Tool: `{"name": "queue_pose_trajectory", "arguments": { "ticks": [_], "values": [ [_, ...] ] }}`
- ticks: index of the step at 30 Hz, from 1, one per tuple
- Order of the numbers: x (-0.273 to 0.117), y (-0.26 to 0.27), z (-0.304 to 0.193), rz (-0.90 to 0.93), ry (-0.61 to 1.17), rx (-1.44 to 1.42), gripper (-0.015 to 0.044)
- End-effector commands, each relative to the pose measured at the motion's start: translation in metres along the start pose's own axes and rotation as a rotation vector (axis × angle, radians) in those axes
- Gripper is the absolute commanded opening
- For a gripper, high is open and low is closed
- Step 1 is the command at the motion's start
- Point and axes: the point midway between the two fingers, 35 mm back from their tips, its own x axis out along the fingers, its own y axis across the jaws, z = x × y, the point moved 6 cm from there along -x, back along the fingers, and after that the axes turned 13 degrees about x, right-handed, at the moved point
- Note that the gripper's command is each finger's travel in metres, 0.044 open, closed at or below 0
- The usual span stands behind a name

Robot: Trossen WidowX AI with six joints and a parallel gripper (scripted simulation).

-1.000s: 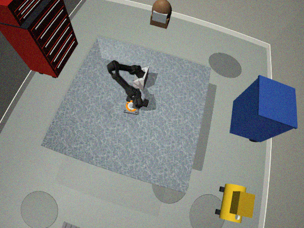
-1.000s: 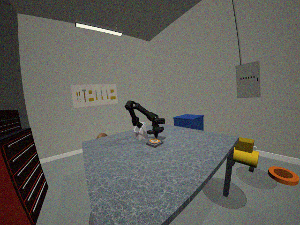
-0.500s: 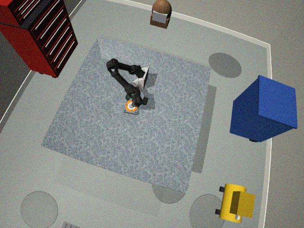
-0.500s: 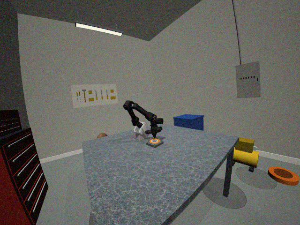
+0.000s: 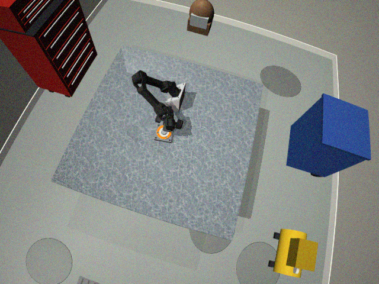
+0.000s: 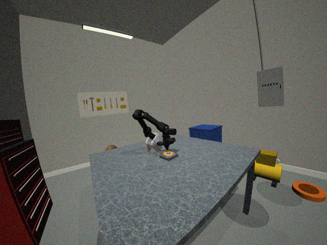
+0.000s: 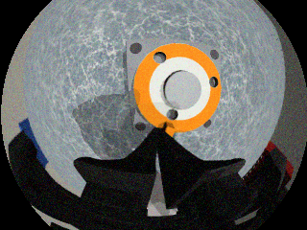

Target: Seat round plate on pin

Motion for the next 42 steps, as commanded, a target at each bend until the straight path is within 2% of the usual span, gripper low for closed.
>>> {"name": "queue_pose_trajectory", "arguments": {
  "ticks": [1,21,32,33,42],
  "values": [
    [0.001,-0.006,-0.003,-0.009,0.002,-0.006,0.0000],
    [0.002,-0.015,-0.003,-0.010,0.003,-0.006,0.0000],
    [-0.039,-0.015,-0.007,-0.008,0.003,-0.006,0.0000],
    [-0.030,-0.015,-0.007,-0.016,0.004,-0.021,0.0000],
    [-0.030,-0.015,-0.007,-0.016,0.004,-0.021,0.0000]
  ]
}}
